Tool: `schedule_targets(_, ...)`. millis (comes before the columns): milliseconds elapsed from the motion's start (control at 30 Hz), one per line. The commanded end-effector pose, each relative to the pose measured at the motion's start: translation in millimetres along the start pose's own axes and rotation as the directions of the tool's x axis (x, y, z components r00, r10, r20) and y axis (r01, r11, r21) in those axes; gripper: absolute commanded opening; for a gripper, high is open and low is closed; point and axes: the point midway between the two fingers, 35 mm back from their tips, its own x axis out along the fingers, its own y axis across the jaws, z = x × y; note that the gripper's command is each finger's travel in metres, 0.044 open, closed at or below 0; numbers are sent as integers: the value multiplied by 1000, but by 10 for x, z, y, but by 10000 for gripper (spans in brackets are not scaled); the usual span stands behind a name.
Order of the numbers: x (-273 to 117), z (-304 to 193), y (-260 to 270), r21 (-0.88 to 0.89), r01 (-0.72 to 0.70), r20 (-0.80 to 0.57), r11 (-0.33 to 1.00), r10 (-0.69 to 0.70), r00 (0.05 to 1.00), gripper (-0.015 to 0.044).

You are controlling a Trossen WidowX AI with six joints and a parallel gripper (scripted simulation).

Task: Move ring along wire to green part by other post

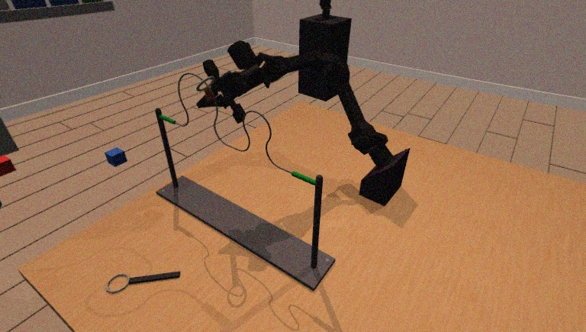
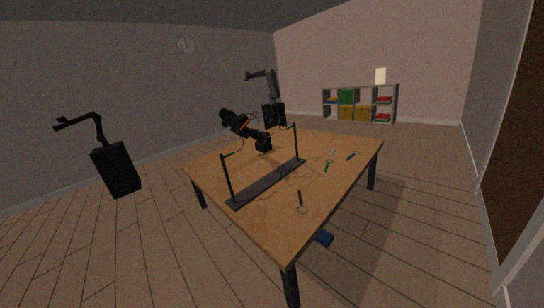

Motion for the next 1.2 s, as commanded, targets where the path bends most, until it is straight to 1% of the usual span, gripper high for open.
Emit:
schedule_targets(0, -1, 4, 18, -46, 19, 8, 999, -18, 1000, -150)
schedule_targets(1167, 0, 18, -79, -252, 159, 53, 955, -150, 987, -150)
